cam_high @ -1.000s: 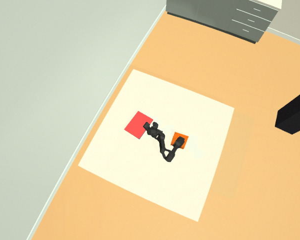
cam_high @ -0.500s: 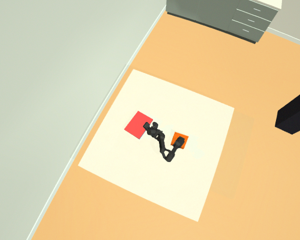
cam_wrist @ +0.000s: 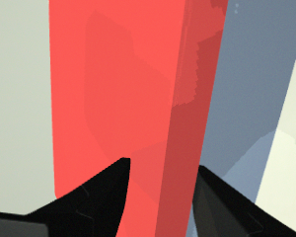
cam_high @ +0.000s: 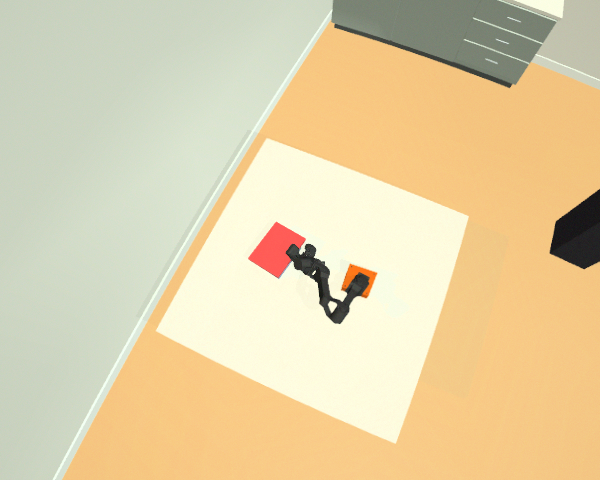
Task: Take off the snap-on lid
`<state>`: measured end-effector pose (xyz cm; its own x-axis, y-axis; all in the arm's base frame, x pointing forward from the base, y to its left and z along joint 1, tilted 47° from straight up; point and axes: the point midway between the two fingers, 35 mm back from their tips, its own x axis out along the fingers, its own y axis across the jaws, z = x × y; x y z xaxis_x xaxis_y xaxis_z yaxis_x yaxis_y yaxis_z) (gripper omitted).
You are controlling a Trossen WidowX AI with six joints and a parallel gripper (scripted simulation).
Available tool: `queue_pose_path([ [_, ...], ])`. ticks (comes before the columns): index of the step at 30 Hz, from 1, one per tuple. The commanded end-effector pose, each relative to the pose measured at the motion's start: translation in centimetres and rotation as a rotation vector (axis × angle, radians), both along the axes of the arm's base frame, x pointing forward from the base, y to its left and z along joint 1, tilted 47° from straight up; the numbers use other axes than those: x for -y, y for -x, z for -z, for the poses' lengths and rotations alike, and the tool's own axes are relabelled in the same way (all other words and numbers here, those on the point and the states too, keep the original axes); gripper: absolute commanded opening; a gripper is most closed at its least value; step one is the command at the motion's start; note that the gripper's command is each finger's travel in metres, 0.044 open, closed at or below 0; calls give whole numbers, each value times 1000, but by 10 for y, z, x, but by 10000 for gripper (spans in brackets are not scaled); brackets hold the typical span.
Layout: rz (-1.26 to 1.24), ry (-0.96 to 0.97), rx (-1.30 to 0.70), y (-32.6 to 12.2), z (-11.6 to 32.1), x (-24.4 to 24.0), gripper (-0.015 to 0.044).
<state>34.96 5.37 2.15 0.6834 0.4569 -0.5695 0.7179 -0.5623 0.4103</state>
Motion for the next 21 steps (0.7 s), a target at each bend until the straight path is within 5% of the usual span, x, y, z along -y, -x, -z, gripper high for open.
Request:
queue_pose_path([
  [1, 1, 0, 0, -1, 0, 0, 0],
  [21, -1, -2, 3, -2, -6, 6, 0],
])
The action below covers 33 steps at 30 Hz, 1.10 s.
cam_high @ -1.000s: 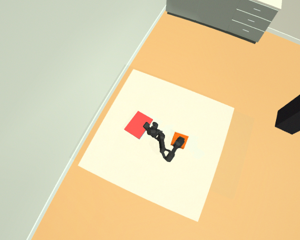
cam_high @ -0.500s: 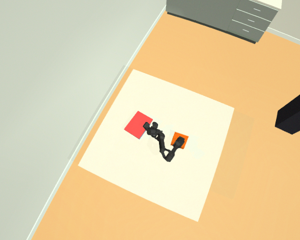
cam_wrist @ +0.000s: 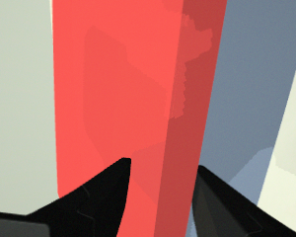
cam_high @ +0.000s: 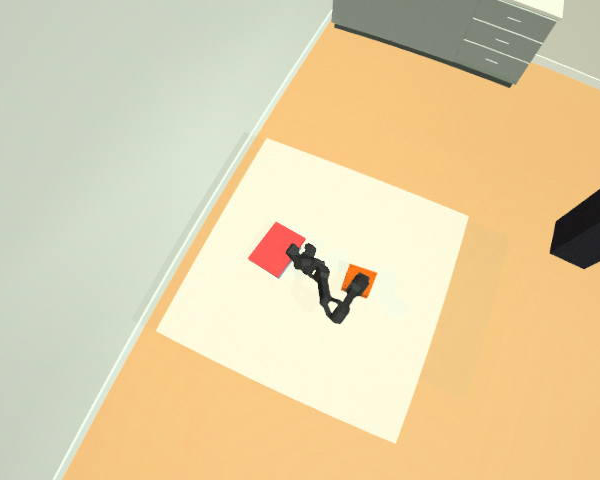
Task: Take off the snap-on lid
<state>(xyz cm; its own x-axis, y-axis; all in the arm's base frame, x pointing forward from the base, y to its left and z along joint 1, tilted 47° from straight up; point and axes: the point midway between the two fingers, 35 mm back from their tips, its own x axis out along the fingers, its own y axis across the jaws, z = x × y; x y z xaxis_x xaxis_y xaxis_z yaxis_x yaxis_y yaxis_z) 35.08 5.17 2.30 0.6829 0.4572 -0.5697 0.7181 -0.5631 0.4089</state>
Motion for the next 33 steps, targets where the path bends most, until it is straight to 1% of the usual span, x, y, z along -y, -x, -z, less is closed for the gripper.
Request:
queue_pose_path([
  [1, -1, -1, 5, -2, -5, 5, 0],
  [33, -1, 1, 5, -18, -32, 36, 0],
])
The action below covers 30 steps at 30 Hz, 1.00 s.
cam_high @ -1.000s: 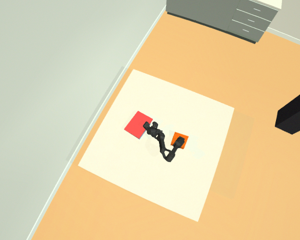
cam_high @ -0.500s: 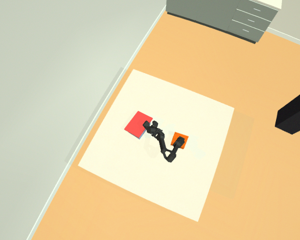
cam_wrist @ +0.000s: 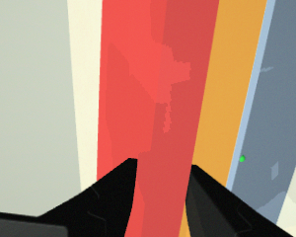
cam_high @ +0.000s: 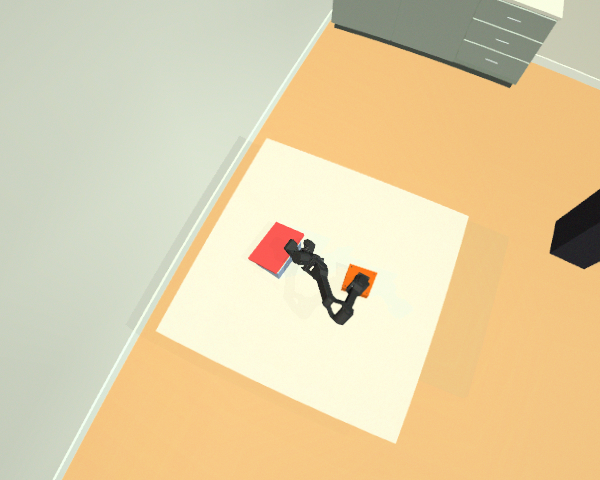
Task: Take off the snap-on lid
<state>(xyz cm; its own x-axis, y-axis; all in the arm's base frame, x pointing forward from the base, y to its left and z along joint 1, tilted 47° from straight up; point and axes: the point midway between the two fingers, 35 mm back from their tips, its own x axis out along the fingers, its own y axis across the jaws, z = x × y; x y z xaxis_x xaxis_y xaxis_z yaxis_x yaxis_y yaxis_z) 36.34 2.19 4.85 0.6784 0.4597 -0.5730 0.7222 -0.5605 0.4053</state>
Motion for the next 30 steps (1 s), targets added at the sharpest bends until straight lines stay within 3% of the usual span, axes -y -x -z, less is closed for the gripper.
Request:
queue_pose_path([
  [1, 2, 1, 10, -6, -7, 7, 0],
  [30, 2, 3, 11, -38, -28, 35, 0],
])
